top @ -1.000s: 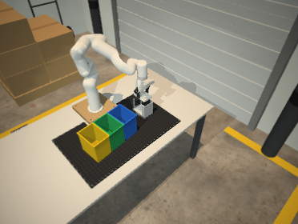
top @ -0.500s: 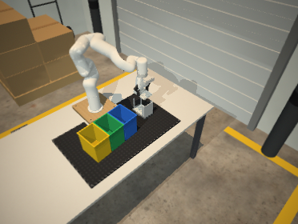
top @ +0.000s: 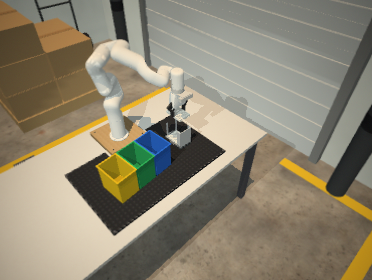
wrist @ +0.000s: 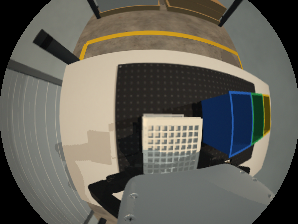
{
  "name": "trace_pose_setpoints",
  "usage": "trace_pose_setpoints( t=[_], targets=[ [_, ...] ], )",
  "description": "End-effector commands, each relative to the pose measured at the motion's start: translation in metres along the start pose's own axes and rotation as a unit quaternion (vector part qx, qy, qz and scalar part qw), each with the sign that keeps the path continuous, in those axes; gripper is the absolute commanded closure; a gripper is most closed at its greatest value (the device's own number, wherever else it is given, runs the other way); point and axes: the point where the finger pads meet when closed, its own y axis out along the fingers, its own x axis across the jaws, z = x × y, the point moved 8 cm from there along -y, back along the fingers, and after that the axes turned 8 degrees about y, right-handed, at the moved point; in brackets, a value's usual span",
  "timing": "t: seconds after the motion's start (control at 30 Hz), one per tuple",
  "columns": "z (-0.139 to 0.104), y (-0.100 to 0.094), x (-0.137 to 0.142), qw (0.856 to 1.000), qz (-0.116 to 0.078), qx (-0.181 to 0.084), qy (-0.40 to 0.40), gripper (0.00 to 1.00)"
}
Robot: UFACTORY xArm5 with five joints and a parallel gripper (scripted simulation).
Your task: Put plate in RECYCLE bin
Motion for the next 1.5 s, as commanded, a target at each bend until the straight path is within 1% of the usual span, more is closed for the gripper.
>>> trace_pose_setpoints(
  t=[0.0, 0.1, 0.53, 0.63, 1.03, 1.1, 1.47],
  targets=[
    [0.0, -0.004, 0.0, 1.0, 0.001, 0.001, 0.0, 1.0],
    [0.0, -0.009, 0.0, 1.0, 0.001, 0.001, 0.0, 1.0],
    [0.0, -0.01, 0.0, 1.0, 0.001, 0.001, 0.0, 1.0],
    [0.003, -0.009, 0.009, 0.999, 0.001, 0.001, -0.05, 1.0],
    [0.014, -0.008, 0.048, 0.999, 0.001, 0.001, -0.05, 1.0],
    [0.014, -0.008, 0.048, 0.999, 0.001, 0.001, -0.05, 1.0],
    [0.025, -0.007, 0.083, 0.999, 0.001, 0.001, -0.05, 1.0]
  ],
)
